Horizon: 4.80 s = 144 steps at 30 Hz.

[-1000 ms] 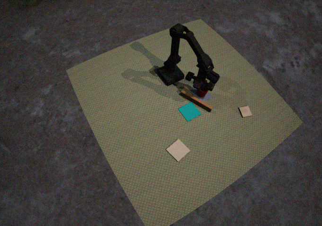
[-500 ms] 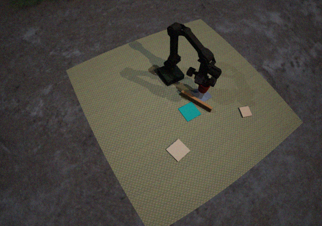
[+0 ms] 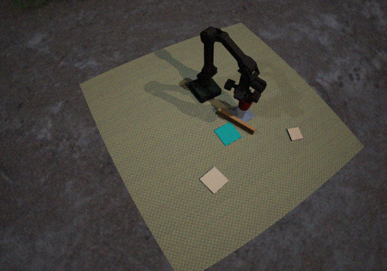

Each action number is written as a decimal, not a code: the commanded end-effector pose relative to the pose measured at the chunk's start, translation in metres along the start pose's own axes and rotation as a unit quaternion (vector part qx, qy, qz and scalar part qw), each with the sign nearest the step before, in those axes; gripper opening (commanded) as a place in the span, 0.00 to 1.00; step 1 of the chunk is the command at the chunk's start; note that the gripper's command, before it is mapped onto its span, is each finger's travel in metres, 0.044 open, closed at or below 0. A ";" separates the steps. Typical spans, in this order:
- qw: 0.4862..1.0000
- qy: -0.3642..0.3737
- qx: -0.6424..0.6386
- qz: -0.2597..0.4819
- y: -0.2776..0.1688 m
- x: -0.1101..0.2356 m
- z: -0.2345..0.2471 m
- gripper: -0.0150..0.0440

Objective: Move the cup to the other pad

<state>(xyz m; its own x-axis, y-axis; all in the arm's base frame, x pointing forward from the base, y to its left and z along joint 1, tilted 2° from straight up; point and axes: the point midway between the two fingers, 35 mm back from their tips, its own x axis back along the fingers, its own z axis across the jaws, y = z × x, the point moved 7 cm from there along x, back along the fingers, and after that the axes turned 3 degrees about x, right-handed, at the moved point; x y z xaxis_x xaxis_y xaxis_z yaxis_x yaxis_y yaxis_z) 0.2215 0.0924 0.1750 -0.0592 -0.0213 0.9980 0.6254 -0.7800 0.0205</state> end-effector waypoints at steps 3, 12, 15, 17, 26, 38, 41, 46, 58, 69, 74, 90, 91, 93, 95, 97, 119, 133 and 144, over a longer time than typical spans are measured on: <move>1.000 0.000 0.000 0.000 0.000 0.000 0.000 0.25; 1.000 0.000 0.000 0.000 0.003 0.000 0.000 0.25; 1.000 0.000 0.000 0.000 0.007 0.000 -0.001 0.25; 1.000 0.000 0.000 0.000 0.011 0.000 -0.001 0.25; 1.000 0.000 0.001 0.000 0.026 0.000 -0.004 0.25; 1.000 0.000 0.001 -0.001 0.048 0.001 -0.007 0.25; 1.000 0.000 0.001 -0.001 0.054 0.001 -0.008 0.25; 1.000 0.000 0.002 -0.002 0.063 0.001 -0.010 0.25; 1.000 0.000 0.002 -0.003 0.087 0.002 -0.013 0.25; 1.000 0.000 0.002 -0.004 0.110 0.004 -0.017 0.25; 1.000 0.000 0.002 -0.004 0.122 0.004 -0.019 0.25; 1.000 -0.001 0.002 -0.006 0.155 0.006 -0.025 0.25; 1.000 -0.001 0.002 -0.006 0.155 0.006 -0.025 0.25; 1.000 -0.001 0.002 -0.006 0.155 0.004 -0.025 0.25; 1.000 -0.001 0.002 -0.006 0.155 0.001 -0.025 0.25; 1.000 -0.001 0.002 -0.006 0.155 -0.001 -0.025 0.25; 1.000 -0.001 0.002 -0.006 0.157 -0.034 -0.024 0.25; 1.000 -0.001 0.002 -0.006 0.157 -0.055 -0.025 0.25; 1.000 -0.002 0.000 -0.008 0.158 -0.055 -0.025 0.25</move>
<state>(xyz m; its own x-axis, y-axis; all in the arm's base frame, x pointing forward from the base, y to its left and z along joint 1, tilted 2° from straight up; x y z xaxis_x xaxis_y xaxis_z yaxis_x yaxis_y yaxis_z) 0.3038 -0.0453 0.1211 -0.0659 -0.0067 0.9978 0.6248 -0.7799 0.0360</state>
